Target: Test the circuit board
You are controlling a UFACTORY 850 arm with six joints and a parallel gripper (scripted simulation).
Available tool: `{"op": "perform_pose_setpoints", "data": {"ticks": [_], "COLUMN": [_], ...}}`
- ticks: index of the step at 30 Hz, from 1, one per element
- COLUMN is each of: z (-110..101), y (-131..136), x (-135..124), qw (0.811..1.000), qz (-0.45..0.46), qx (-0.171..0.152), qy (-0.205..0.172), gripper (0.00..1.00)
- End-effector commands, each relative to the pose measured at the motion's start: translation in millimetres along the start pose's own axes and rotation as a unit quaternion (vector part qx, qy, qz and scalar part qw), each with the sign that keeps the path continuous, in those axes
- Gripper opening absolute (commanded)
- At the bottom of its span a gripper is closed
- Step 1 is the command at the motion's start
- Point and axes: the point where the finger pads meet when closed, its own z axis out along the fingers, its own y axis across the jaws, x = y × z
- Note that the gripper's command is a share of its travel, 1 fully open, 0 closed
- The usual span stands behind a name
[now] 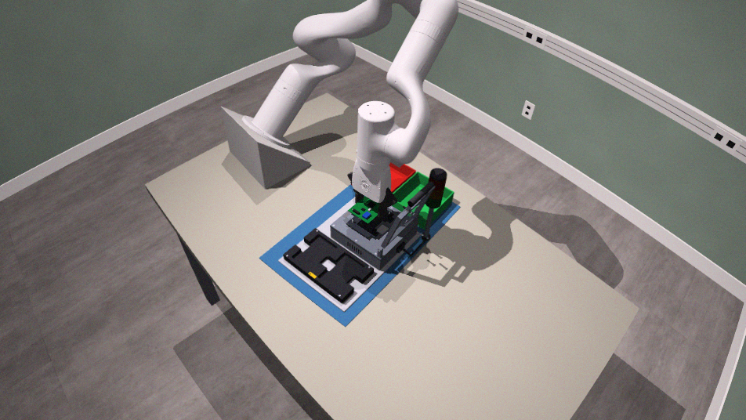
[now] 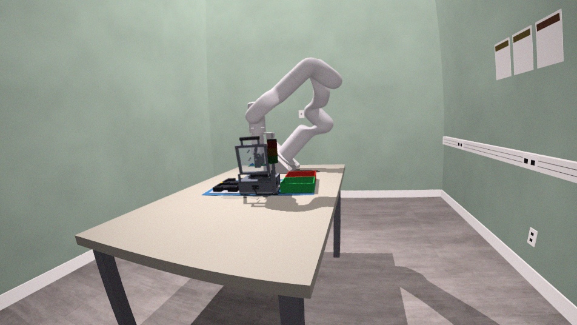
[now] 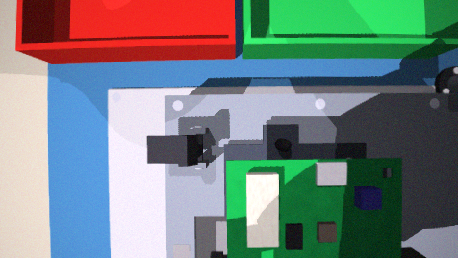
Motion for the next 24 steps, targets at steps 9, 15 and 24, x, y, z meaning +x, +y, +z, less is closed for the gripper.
{"op": "perform_pose_setpoints", "data": {"ticks": [9, 15, 24], "z": [21, 27, 35], "y": [1, 1, 1], "x": [0, 0, 0], "qw": [1.000, 1.000, 1.000], "qz": [0.000, 0.000, 0.000], "qx": [-0.001, -0.001, -0.001], "qy": [0.000, 0.000, 0.000], "gripper": [0.79, 0.79, 0.79]}}
